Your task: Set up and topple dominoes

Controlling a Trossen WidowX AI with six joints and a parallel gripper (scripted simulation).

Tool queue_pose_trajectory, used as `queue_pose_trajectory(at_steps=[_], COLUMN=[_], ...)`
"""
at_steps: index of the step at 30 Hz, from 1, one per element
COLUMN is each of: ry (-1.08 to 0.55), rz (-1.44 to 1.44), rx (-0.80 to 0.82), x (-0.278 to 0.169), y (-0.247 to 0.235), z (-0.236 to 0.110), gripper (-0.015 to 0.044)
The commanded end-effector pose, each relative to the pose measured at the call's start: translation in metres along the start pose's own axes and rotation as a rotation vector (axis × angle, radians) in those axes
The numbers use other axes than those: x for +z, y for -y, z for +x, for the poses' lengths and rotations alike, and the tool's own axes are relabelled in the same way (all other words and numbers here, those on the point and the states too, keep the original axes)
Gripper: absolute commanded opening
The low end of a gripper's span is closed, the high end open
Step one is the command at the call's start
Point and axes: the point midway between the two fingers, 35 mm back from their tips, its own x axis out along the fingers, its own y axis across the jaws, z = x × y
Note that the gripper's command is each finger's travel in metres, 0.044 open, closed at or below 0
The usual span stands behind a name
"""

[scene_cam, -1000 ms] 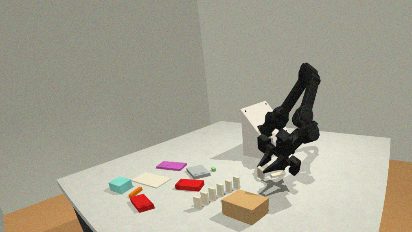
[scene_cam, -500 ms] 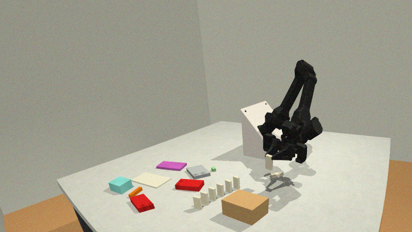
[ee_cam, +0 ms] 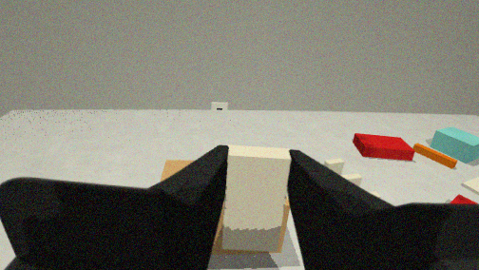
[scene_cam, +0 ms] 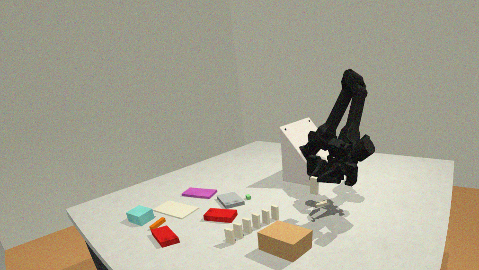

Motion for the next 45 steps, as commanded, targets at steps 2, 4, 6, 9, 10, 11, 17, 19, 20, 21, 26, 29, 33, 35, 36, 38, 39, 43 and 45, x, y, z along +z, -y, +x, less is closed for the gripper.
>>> queue_pose_trajectory(at_steps=[2,4,6,9,10,11,17,19,20,21,26,29,33,35,36,38,39,43,45], ry=[0.006,0.006,0.006,0.006,0.005,0.005,0.003,0.002,0.002,0.002,0.001,-0.001,-0.002,-0.003,-0.003,-0.003,-0.003,-0.002,-0.002], rz=[0.007,0.007,0.007,0.007,0.007,0.007,0.007,0.007,0.007,0.007,0.006,0.004,0.002,0.001,0.0,0.001,0.001,0.001,0.001], rx=[-0.002,-0.002,-0.002,-0.002,-0.002,-0.002,-0.003,-0.003,-0.004,-0.004,-0.004,-0.004,-0.004,-0.003,-0.003,-0.003,-0.003,-0.003,-0.003], x=[0.001,0.001,0.001,-0.002,-0.005,-0.008,-0.024,-0.029,-0.032,-0.035,-0.049,-0.058,-0.07,-0.076,-0.079,-0.085,-0.088,-0.099,-0.105], y=[0.001,0.001,0.001,0.0,-0.001,-0.001,-0.003,-0.004,-0.004,-0.004,-0.005,-0.005,-0.004,-0.004,-0.004,-0.003,-0.003,-0.001,0.0], z=[-0.001,-0.001,-0.001,0.0,0.001,0.001,0.004,0.005,0.005,0.005,0.006,0.006,0.006,0.006,0.006,0.006,0.006,0.005,0.004], gripper=[0.0107,0.0107,0.0107,0.0107,0.0107,0.0107,0.0107,0.0107,0.0107,0.0107,0.0107,0.0107,0.0107,0.0107,0.0107,0.0107,0.0107,0.0107,0.0107])
